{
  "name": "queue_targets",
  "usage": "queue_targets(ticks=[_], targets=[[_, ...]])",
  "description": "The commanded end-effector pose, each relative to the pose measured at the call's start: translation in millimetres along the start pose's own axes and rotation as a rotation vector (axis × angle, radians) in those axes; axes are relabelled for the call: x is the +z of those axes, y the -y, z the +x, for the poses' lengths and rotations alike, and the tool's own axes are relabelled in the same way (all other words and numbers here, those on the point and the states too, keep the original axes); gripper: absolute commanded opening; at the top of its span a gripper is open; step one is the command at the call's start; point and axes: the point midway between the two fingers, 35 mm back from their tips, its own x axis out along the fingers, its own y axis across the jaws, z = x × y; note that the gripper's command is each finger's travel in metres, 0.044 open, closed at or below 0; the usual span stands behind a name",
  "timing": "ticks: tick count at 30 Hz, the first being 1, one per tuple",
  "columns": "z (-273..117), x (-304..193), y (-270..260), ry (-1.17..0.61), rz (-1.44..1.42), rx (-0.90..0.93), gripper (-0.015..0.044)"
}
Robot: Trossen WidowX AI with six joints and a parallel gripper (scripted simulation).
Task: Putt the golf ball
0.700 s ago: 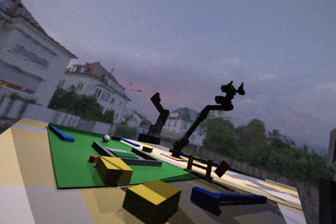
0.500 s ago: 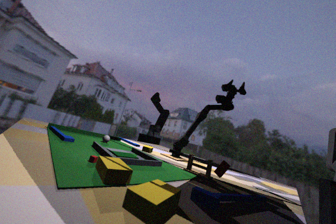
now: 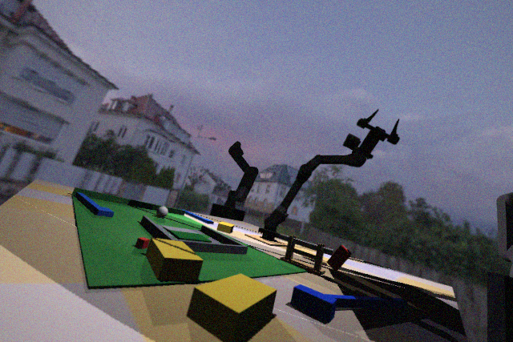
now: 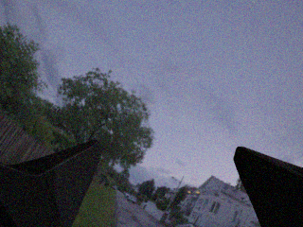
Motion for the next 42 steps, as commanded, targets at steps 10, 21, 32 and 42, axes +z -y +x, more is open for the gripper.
queue_targets(ticks=[10,21,32,42], targets=[[53,-155,-62,-0.024,-0.513,0.335,0.044],[32,-324,-63,-0.225,-0.734,0.724,0.044],[-49,-459,-20,-0.559,-0.701,1.087,0.044],[-180,-542,58,-1.058,-0.43,1.352,0.044]])
